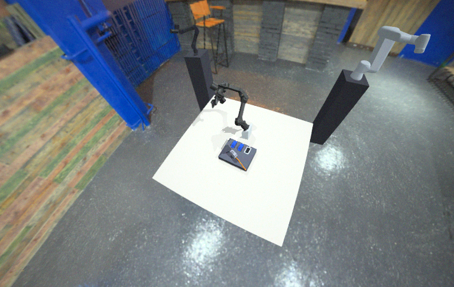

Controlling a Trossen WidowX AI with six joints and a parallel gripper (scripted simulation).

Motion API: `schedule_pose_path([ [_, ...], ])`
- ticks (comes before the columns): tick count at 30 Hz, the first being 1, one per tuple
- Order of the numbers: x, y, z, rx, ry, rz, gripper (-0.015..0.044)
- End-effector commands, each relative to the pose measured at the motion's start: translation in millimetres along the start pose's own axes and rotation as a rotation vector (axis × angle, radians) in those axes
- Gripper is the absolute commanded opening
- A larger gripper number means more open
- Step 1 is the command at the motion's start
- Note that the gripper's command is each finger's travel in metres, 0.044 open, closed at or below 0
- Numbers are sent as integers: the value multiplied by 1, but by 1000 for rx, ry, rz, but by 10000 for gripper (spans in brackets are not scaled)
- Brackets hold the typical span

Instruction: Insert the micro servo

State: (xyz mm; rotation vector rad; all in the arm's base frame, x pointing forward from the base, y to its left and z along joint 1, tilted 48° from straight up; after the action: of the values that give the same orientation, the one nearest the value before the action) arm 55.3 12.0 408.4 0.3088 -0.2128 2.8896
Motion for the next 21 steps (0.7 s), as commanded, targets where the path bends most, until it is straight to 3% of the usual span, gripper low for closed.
schedule_pose_path([
  [1, -1, 0, 0, -5, -3, -1, 426],
  [21, -58, 15, -4, -522, -187, -30, 440],
])
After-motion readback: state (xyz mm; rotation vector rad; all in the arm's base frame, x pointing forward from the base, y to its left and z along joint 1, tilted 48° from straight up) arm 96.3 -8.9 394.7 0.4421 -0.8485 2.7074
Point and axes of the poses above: the point midway between the two fingers, 35 mm back from their tips, its own x axis back along the fingers, its own y axis across the jaws, z = x × y, the point moved 1 cm from there along x, back along the fingers, and after that the axes turned 1 degree about -x, right-handed, at the moved point
